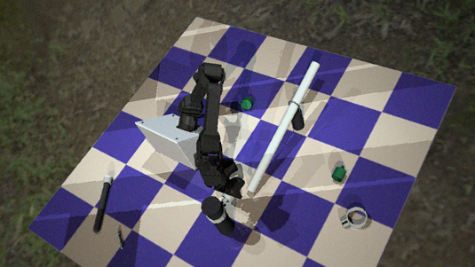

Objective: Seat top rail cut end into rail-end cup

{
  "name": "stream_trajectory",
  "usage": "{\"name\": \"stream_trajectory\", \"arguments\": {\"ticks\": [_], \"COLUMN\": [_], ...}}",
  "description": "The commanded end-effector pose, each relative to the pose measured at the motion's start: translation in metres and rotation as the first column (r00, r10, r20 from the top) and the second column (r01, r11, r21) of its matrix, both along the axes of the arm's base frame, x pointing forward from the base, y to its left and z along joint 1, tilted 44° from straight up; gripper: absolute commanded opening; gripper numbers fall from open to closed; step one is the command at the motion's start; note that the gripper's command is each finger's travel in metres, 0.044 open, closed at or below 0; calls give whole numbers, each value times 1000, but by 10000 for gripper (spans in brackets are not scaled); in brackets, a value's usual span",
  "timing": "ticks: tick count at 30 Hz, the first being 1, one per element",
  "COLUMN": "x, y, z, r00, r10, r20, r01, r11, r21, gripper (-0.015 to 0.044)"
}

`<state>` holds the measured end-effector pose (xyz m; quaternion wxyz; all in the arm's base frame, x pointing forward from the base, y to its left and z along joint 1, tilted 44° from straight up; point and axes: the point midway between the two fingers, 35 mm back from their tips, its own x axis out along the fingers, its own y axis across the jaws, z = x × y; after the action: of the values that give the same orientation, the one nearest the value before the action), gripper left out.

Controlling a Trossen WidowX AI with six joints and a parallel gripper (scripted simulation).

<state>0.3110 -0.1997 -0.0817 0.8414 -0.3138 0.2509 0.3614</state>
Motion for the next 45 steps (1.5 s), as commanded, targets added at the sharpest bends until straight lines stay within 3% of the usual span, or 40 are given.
{"name": "stream_trajectory", "arguments": {"ticks": [1,32,45], "x": [-4,-3,-2], "y": [0,1,0], "z": [-1,0,7], "r00": [1000,1000,1000], "r10": [17,19,18], "r20": [15,20,19], "r01": [-17,-19,-18], "r11": [1000,1000,1000], "r21": [-2,0,0], "gripper": [0,0,341]}}
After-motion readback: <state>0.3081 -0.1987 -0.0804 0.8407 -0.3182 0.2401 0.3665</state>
